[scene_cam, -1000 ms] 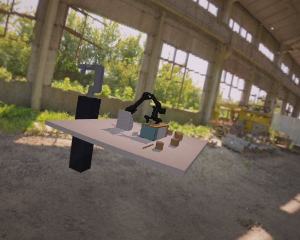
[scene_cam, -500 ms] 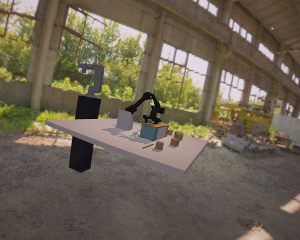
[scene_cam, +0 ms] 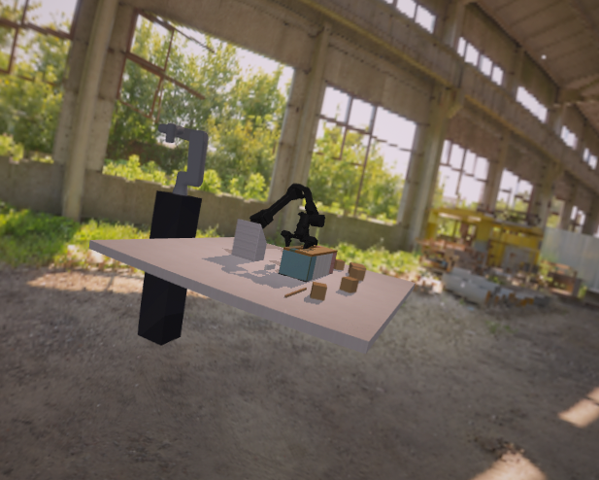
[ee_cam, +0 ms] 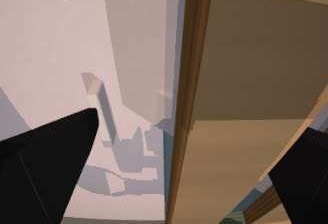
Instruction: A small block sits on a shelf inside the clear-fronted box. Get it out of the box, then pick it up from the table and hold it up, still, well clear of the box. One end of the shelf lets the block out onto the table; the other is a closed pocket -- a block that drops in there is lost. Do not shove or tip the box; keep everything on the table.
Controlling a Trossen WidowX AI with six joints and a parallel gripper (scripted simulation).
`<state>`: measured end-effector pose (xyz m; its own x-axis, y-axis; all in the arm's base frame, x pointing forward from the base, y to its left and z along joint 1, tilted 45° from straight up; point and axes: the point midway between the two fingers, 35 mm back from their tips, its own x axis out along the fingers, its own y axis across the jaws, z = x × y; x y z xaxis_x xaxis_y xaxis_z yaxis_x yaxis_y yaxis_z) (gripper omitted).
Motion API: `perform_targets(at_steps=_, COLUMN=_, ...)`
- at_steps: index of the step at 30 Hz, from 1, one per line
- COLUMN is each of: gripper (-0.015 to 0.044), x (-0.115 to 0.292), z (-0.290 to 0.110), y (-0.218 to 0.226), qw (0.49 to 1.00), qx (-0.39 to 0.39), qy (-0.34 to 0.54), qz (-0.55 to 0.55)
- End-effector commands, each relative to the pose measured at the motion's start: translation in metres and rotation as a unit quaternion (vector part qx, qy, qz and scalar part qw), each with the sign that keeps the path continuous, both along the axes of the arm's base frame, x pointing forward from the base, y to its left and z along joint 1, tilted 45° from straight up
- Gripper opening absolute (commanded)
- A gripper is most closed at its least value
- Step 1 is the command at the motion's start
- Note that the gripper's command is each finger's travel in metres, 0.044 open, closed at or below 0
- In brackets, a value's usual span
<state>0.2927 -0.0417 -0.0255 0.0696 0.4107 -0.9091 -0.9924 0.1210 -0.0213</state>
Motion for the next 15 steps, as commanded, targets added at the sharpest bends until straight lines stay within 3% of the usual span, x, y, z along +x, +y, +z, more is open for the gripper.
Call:
perform_targets(at_steps=1, gripper=0.04, x=-0.002, z=-0.011, y=-0.009, qw=1.0, qx=-0.001, qy=0.002, qz=0.002)
perform_targets(at_steps=15, gripper=0.04, x=-0.005, z=-0.041, y=-0.04, qw=1.0, qx=-0.002, qy=0.002, qz=0.002)
